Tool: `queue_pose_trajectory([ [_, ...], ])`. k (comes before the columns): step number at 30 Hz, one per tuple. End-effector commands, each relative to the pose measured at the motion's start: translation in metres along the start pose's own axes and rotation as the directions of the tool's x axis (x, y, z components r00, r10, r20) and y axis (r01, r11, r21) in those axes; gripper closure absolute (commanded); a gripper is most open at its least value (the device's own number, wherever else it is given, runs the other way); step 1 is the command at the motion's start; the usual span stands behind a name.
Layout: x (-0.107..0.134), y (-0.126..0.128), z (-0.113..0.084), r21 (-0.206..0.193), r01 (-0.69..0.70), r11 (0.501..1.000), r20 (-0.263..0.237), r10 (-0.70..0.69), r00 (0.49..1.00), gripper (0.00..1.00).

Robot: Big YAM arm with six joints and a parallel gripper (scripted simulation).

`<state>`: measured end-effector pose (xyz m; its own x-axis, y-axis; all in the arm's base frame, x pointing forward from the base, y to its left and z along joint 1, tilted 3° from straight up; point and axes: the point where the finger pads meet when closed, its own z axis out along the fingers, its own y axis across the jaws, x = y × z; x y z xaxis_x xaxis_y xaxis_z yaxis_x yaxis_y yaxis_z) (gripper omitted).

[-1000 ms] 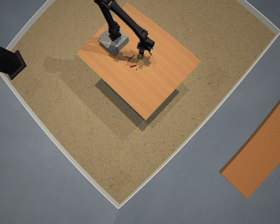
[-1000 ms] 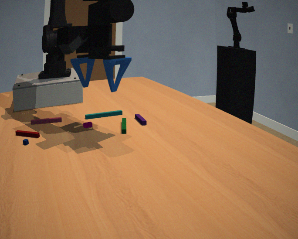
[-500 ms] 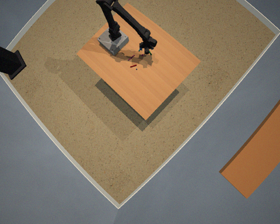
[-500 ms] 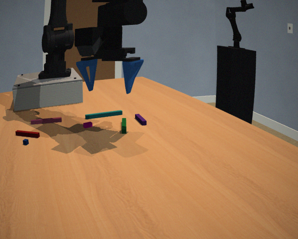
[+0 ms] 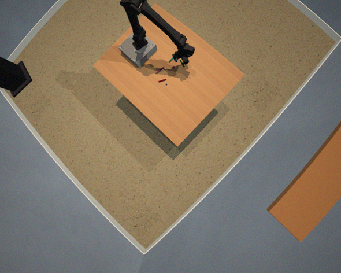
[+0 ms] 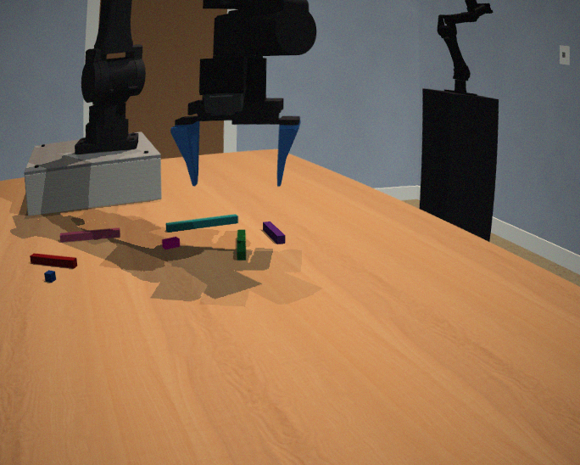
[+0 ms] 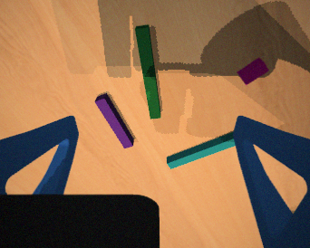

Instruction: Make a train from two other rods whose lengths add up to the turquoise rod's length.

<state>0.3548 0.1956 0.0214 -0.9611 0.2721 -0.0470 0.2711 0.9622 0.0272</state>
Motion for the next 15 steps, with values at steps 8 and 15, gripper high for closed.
queue_pose_trajectory([
  [8,-0.0171,0.0209,-0.0050,-0.025,0.136,0.990,0.031,-0.135,0.990,0.76],
  [15,-0.0171,0.0208,-0.0049,-0.024,0.136,0.990,0.031,-0.135,0.990,0.76],
])
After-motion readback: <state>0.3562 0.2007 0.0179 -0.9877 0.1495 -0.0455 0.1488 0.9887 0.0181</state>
